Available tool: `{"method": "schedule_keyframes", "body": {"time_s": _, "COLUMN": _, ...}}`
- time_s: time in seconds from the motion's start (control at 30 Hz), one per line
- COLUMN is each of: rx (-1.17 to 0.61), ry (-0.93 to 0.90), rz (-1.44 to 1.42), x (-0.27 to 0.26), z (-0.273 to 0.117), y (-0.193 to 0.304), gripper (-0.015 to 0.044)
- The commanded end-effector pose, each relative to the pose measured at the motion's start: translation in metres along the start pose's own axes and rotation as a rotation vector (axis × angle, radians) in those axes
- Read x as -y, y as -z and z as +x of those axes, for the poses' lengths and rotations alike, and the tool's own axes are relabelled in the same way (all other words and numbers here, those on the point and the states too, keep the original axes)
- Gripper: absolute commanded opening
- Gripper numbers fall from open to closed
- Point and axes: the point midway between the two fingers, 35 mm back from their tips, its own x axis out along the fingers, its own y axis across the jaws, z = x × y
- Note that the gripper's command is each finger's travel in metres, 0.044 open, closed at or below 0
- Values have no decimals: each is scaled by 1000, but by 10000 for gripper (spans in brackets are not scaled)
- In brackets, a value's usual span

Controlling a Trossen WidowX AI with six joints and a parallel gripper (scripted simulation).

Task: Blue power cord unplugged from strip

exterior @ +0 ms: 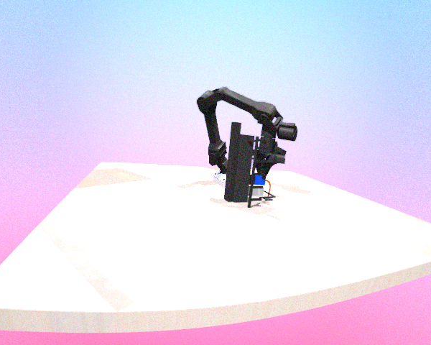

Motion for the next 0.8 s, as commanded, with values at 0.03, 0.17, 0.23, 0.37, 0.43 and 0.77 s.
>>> {"method": "schedule_keyframes", "body": {"time_s": 0.03, "rx": 52, "ry": 5, "rz": -10, "x": 0, "z": -5, "y": -28, "gripper": 0}}
{"method": "schedule_keyframes", "body": {"time_s": 0.17, "rx": 53, "ry": 5, "rz": -10, "x": 0, "z": -6, "y": -35, "gripper": 0}}
{"method": "schedule_keyframes", "body": {"time_s": 0.23, "rx": 53, "ry": 5, "rz": -10, "x": -1, "z": -7, "y": -38, "gripper": 0}}
{"method": "schedule_keyframes", "body": {"time_s": 0.37, "rx": 52, "ry": 5, "rz": -10, "x": -1, "z": -7, "y": -41, "gripper": 26}}
{"method": "schedule_keyframes", "body": {"time_s": 0.43, "rx": 49, "ry": 5, "rz": -10, "x": 0, "z": -6, "y": -34, "gripper": 79}}
{"method": "schedule_keyframes", "body": {"time_s": 0.77, "rx": 49, "ry": 5, "rz": -10, "x": 0, "z": -7, "y": -36, "gripper": 341}}
